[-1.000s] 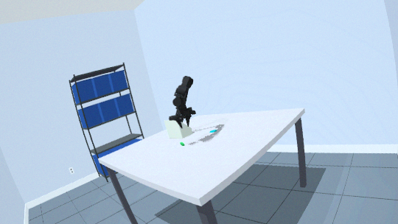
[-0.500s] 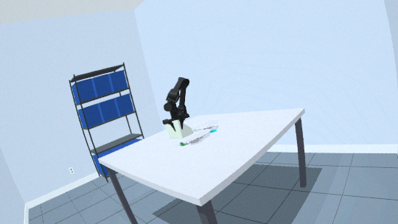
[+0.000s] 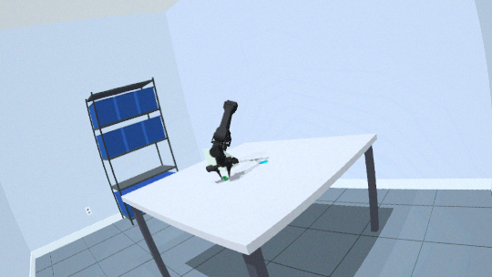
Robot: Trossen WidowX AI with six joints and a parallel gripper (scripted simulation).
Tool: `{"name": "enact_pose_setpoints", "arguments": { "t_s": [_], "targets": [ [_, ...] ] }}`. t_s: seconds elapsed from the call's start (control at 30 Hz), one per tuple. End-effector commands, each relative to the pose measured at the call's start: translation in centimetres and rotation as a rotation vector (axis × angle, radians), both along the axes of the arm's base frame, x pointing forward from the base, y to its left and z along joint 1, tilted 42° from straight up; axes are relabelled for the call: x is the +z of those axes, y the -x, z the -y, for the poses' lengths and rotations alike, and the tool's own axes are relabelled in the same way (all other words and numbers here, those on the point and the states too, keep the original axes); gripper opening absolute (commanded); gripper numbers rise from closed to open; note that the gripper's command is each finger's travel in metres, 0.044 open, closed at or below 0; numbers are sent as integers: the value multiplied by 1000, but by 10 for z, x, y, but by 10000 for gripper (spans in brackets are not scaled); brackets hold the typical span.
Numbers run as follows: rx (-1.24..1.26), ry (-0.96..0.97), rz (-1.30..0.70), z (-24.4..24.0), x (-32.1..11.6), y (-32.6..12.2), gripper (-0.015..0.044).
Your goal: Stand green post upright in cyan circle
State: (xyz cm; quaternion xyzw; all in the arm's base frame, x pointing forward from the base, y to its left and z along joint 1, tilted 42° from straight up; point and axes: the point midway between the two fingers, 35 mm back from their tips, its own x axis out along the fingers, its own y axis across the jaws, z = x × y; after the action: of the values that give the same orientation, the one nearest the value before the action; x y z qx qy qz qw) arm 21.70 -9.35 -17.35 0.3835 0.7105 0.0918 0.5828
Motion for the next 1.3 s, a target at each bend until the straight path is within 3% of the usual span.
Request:
{"name": "enact_pose_setpoints", "arguments": {
  "t_s": [0.0,0.13,1.27],
  "targets": [
    [-10,1,3,-2,-2,-1,127],
    [-10,1,3,-2,-2,-1,23],
    [-10,7,2,58,62,-6,23]
  ]
}}
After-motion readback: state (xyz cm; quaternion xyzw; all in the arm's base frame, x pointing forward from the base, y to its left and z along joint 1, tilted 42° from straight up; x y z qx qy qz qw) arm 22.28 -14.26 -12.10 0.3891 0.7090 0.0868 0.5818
